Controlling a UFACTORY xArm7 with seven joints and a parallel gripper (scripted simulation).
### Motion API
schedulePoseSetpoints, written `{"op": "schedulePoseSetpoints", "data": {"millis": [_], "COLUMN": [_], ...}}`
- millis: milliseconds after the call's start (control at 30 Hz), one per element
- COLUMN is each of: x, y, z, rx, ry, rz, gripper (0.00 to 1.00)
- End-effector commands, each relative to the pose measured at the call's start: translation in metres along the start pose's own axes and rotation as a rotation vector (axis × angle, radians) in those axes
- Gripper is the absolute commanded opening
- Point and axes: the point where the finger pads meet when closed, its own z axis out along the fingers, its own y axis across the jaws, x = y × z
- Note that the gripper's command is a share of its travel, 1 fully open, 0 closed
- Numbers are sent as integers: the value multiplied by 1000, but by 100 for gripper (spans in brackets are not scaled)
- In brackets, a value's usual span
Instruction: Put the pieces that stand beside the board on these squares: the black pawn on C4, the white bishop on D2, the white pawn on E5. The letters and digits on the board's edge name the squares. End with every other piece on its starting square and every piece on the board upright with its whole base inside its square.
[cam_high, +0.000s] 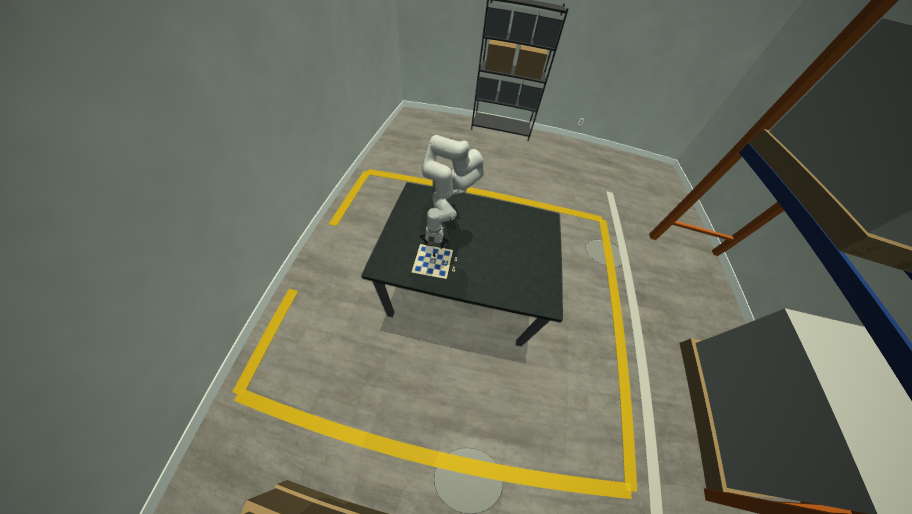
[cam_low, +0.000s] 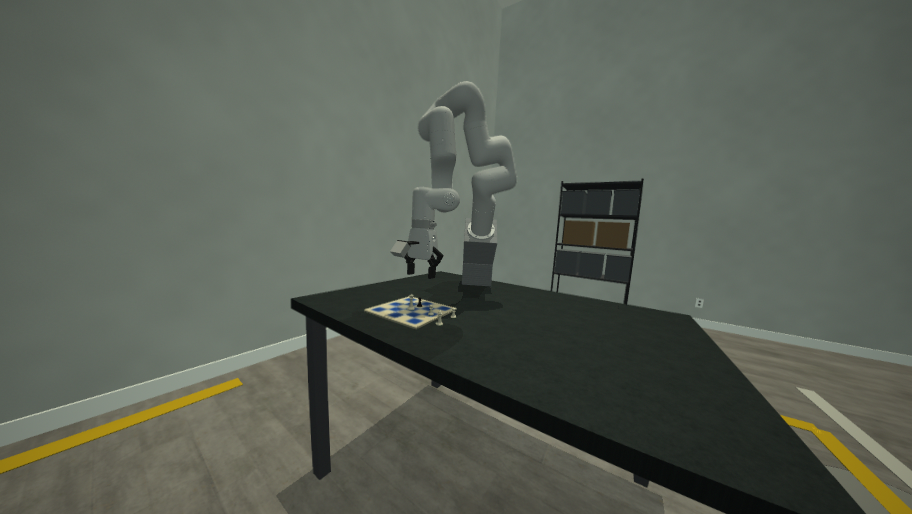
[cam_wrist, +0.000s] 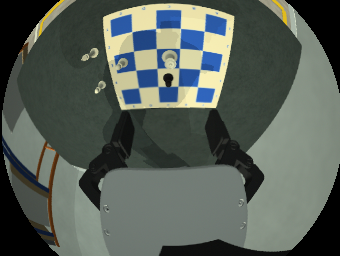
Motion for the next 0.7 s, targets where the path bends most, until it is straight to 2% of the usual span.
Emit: {"op": "schedulePoseSetpoints", "data": {"millis": [0,200,333,433,500,533,567,600,633,667], "x": [1,1,11,48,48,59,59,67,67,72], "y": [1,0,-8,-50,-50,-71,-71,-91,-91,-110], "z": [0,0,-1,-4,-4,-4,-4,-3,-3,-2], "rx": [-1,-1,-3,-8,-8,-8,-8,-7,-8,-5], "ry": [2,2,6,15,16,16,15,14,13,12], "rz": [1,-3,-70,-339,-360,-459,-480,-561,-594,-658], "gripper": [100,100,100,100,100,100,100,100,100,100]}}
